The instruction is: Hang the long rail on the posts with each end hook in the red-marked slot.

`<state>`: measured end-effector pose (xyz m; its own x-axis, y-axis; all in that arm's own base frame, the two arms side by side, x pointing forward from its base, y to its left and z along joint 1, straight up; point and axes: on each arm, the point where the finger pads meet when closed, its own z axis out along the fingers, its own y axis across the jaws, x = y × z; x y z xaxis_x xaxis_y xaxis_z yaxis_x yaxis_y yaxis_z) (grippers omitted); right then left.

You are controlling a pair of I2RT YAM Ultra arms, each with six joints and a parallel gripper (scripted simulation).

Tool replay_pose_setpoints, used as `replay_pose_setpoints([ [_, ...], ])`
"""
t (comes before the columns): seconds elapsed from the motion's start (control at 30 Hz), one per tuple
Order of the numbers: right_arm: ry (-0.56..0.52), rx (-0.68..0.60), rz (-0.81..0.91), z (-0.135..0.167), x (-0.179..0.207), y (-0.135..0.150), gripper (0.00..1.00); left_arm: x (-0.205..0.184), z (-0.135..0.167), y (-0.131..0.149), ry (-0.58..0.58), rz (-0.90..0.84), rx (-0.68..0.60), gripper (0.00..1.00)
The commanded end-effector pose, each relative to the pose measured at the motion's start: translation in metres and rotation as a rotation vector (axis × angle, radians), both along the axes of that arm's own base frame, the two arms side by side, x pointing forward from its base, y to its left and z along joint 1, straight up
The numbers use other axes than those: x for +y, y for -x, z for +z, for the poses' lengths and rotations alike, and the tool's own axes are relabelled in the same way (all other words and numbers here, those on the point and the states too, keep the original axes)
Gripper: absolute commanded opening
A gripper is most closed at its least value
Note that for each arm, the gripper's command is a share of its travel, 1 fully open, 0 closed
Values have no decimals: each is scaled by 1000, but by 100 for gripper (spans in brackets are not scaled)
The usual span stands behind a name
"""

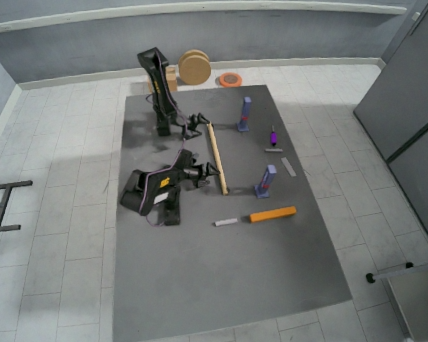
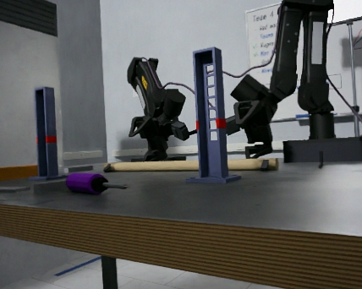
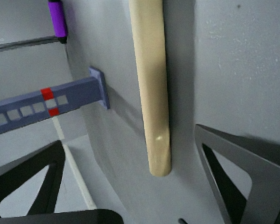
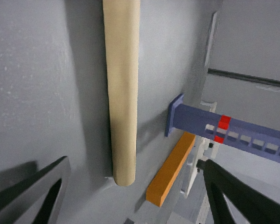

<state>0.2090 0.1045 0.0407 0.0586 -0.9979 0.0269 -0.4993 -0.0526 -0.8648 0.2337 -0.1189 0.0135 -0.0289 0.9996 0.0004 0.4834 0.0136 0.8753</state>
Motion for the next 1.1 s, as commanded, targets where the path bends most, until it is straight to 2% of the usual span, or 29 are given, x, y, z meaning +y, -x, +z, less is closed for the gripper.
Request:
replay_pose_setpoints([
  [0.0, -39, -18, -9, 13, 7, -3, 100, -6, 8, -4, 22, 11, -19, 100],
  [0.13, -39, -18, -9, 13, 7, -3, 100, -6, 8, -4, 22, 11, -19, 100],
  [0.23, 2, 34, 23, 3, 7, 2, 66, -6, 8, -4, 22, 11, -19, 100],
  [0.3, 2, 34, 23, 3, 7, 2, 66, -6, 8, -4, 22, 11, -19, 100],
  [0.33, 34, 63, 38, -1, 7, 4, 55, -6, 8, -4, 22, 11, -19, 100],
  [0.37, 67, 106, 48, -6, 6, 5, 48, -6, 8, -4, 22, 11, -19, 100],
  [0.5, 165, 283, 85, -13, 9, 7, 48, -1, 3, -1, 2, 7, -3, 100],
  [0.63, 210, 445, 82, -10, 15, -2, 48, -5, -1, -2, 2, -1, 29, 55],
  [0.67, 215, 480, 82, -9, 15, -4, 48, -6, -2, -2, 2, -3, 39, 48],
  [0.8, 225, 604, 78, -6, 18, -12, 48, -16, -8, -7, -2, -16, 107, 48],
  [0.87, 225, 604, 78, -6, 18, -12, 48, -16, -8, -7, -2, -16, 107, 48],
  [1.07, 208, 849, 84, -3, 20, -18, 48, -42, -13, -29, -3, -42, 341, 48],
])
